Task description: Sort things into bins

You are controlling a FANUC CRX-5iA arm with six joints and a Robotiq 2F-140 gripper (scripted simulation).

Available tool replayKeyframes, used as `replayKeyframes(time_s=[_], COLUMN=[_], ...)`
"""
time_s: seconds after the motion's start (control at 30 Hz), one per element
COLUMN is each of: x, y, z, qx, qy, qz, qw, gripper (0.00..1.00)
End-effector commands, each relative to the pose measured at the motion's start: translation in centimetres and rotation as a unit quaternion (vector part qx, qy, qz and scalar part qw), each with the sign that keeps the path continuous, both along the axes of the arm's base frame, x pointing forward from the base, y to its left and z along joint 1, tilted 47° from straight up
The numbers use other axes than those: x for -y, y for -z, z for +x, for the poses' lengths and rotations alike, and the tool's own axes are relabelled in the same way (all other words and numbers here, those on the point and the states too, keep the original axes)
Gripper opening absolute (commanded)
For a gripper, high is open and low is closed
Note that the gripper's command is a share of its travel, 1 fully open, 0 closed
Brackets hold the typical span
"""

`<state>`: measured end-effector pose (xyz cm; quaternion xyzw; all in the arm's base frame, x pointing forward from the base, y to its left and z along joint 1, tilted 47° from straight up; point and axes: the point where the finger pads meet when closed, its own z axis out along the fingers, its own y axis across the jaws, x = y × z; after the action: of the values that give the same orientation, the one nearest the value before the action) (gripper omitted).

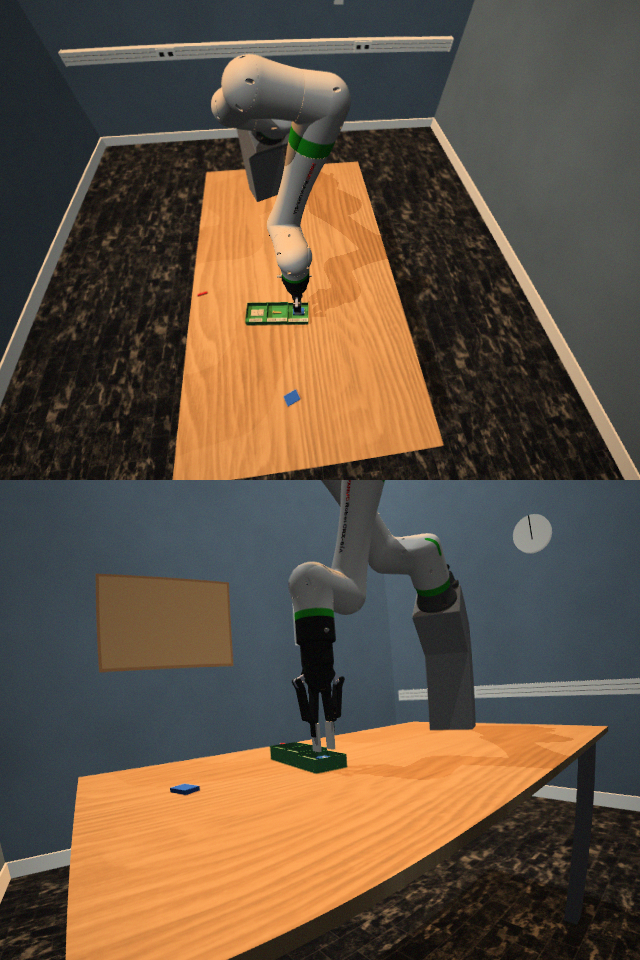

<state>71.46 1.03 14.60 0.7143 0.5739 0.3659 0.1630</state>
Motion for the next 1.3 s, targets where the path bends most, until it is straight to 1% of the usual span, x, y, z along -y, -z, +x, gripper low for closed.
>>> replayKeyframes(time_s=[0.0,0.1,0.33,0.37,0.43,0.5,0.7,0.77,1.27], x=[0.2,0.4,0.4,1.1,2.6,4.0,8.3,8.3,19.0], y=[-0.6,-1.4,-1.4,-1.0,-0.2,0.5,2.8,2.8,8.4], z=[-0.6,-1.4,-1.4,-1.6,-2.0,-2.4,-3.6,-3.6,-6.7], qx=[-0.001,-0.001,-0.001,0.004,0.013,0.016,0.031,0.031,0.031], qy=[0.0,0.0,0.0,-0.017,-0.051,-0.062,-0.116,-0.116,-0.116], qz=[0.0,0.0,0.0,-0.018,-0.053,-0.065,-0.121,-0.121,-0.121], qw=[1.0,1.0,1.0,1.0,0.997,0.996,0.985,0.985,0.985], gripper=[0.28,0.28,0.28,0.23,0.23,0.23,0.23,0.23,0.23])
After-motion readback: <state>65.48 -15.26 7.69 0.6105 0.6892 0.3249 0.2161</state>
